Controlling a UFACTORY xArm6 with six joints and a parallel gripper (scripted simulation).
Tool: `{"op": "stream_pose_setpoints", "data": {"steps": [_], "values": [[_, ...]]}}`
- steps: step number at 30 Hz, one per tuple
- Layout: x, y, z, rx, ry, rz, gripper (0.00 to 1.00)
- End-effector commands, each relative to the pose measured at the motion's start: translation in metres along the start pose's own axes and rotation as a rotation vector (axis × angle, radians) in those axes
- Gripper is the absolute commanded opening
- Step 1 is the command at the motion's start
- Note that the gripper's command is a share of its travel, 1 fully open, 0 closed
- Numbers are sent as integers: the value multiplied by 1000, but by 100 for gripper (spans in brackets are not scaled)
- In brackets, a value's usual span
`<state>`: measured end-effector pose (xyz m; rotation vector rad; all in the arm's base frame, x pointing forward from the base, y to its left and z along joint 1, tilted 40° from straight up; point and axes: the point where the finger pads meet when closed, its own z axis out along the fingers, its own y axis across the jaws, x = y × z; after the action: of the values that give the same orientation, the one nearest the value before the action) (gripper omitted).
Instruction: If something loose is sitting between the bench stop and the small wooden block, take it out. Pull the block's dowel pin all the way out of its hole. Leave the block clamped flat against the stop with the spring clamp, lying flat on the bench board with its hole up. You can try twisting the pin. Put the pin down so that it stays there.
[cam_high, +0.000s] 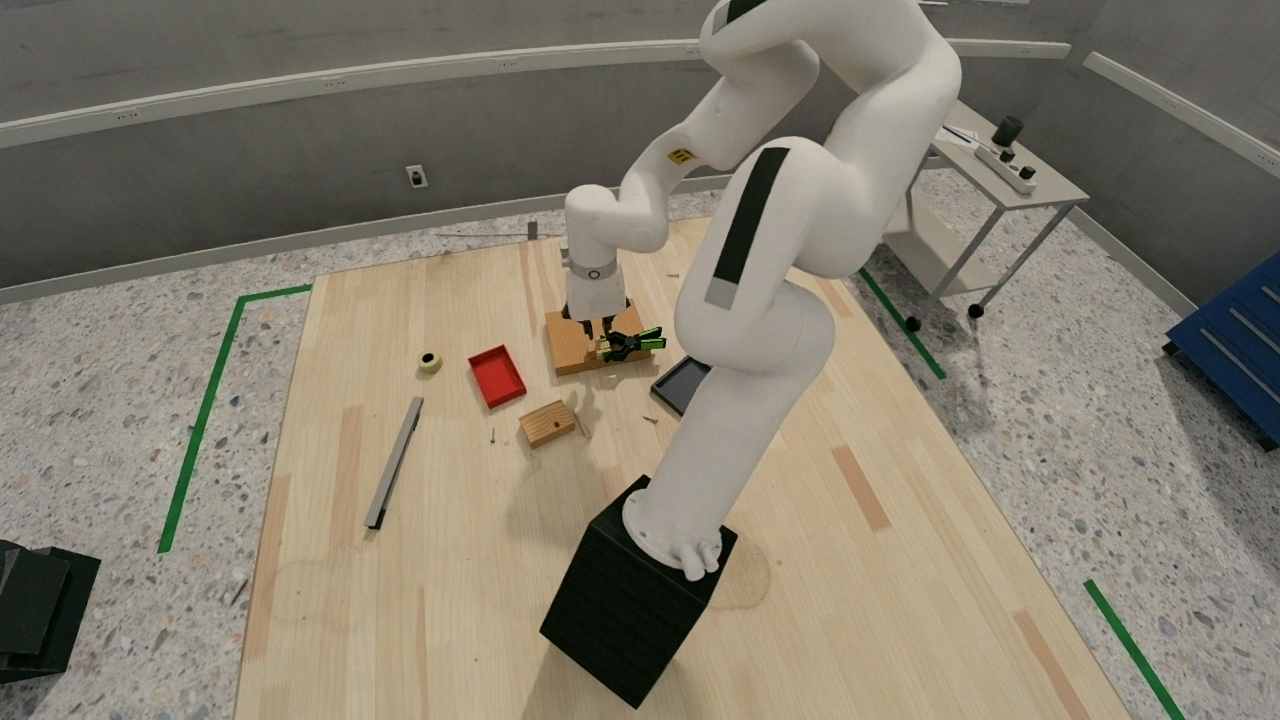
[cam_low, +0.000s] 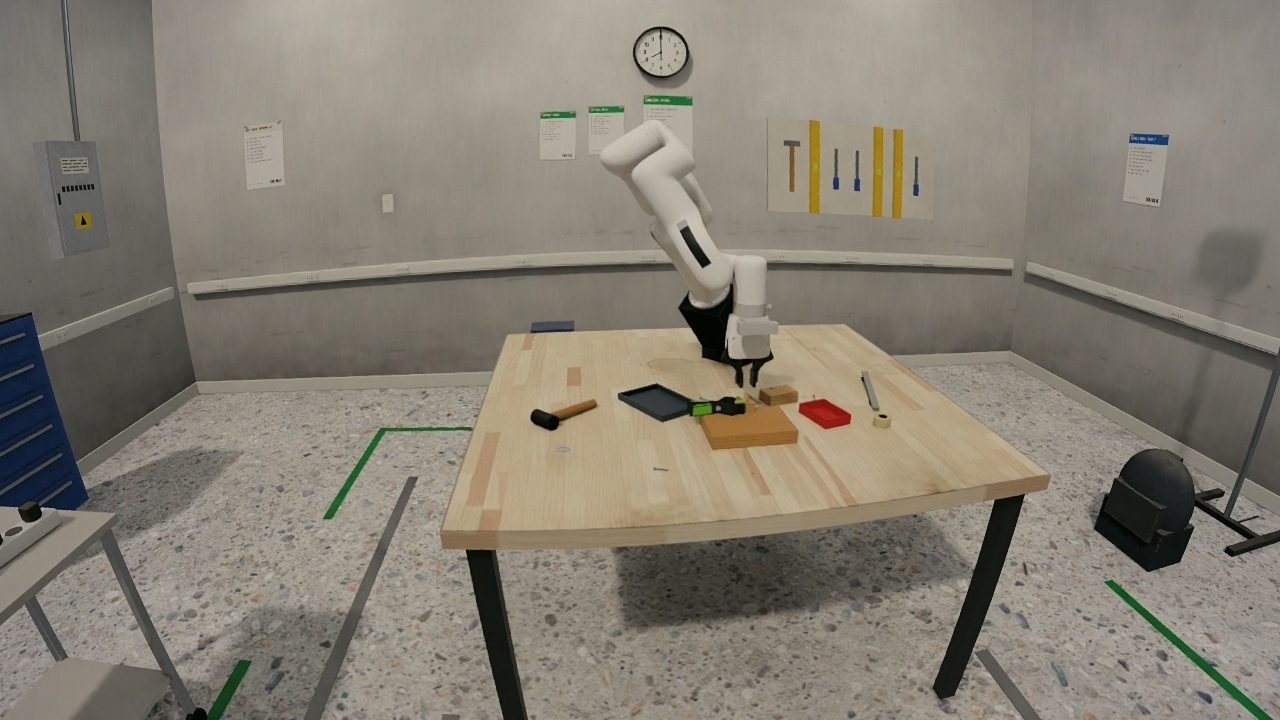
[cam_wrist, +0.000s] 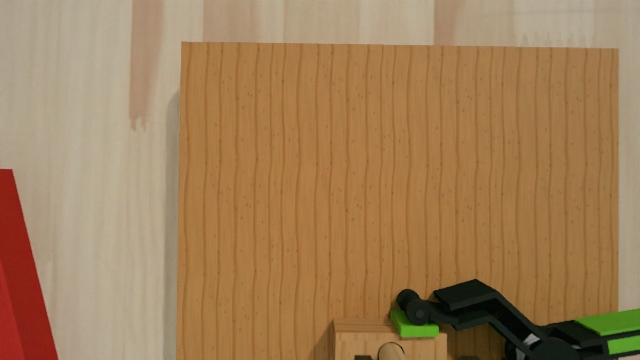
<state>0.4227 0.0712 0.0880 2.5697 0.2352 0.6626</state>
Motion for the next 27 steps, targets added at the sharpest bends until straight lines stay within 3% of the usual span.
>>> {"op": "stream_pose_setpoints", "data": {"steps": [1,27], "values": [[1,0,3,1,3,1,28],[1,0,6,1,3,1,28]]}}
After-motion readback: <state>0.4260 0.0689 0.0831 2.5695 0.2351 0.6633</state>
